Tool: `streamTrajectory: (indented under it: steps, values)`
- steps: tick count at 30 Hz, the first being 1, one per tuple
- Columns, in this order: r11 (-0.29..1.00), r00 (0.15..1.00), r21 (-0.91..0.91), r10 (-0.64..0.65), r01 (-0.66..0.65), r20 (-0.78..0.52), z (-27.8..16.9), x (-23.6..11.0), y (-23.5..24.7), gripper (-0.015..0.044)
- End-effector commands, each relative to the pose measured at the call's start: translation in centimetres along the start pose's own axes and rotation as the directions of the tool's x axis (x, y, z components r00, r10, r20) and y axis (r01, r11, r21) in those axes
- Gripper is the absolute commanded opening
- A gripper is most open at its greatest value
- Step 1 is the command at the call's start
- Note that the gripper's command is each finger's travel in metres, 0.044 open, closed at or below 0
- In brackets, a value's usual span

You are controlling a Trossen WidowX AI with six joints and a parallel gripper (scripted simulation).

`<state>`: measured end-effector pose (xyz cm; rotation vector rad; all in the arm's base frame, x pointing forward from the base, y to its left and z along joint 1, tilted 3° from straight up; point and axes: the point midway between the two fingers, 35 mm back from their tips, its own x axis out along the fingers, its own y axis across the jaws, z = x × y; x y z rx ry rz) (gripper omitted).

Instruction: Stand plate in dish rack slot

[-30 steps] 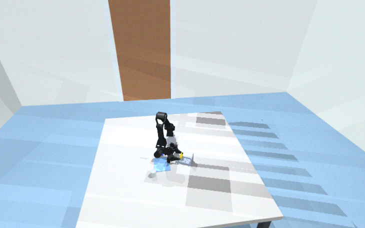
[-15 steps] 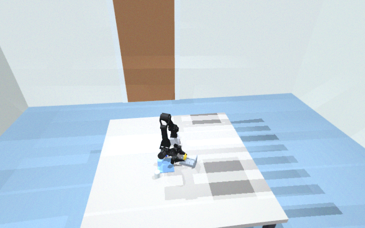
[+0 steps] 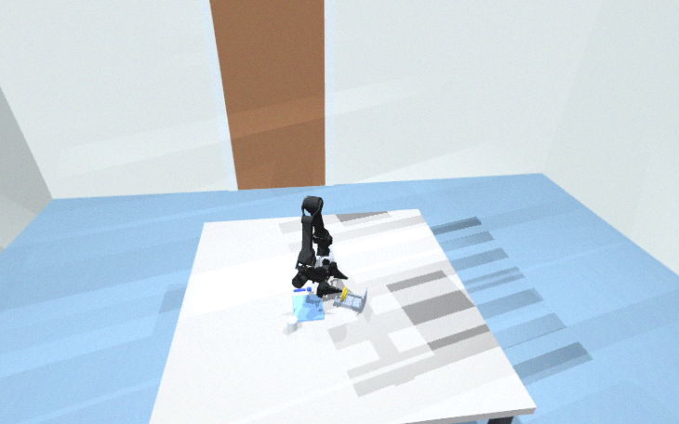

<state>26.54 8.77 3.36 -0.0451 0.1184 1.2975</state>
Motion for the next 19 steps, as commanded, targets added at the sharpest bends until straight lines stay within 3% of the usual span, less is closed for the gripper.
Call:
streamTrajectory:
  steps: [1,4,9,19]
  values:
    - [1.000,1.000,-0.012,0.005,-0.005,0.005,3.5,-0.3,-0.1,0.0400]
    - [1.000,1.000,-0.010,0.008,-0.008,0.006,5.8,-0.5,0.0,0.0400]
    - [1.000,1.000,0.005,0.006,-0.006,-0.011,5.9,-0.5,-0.2,0.0400]
    - [0.975,0.964,0.209,-0.011,0.069,-0.266,5.6,-0.5,-1.8,0.0400]
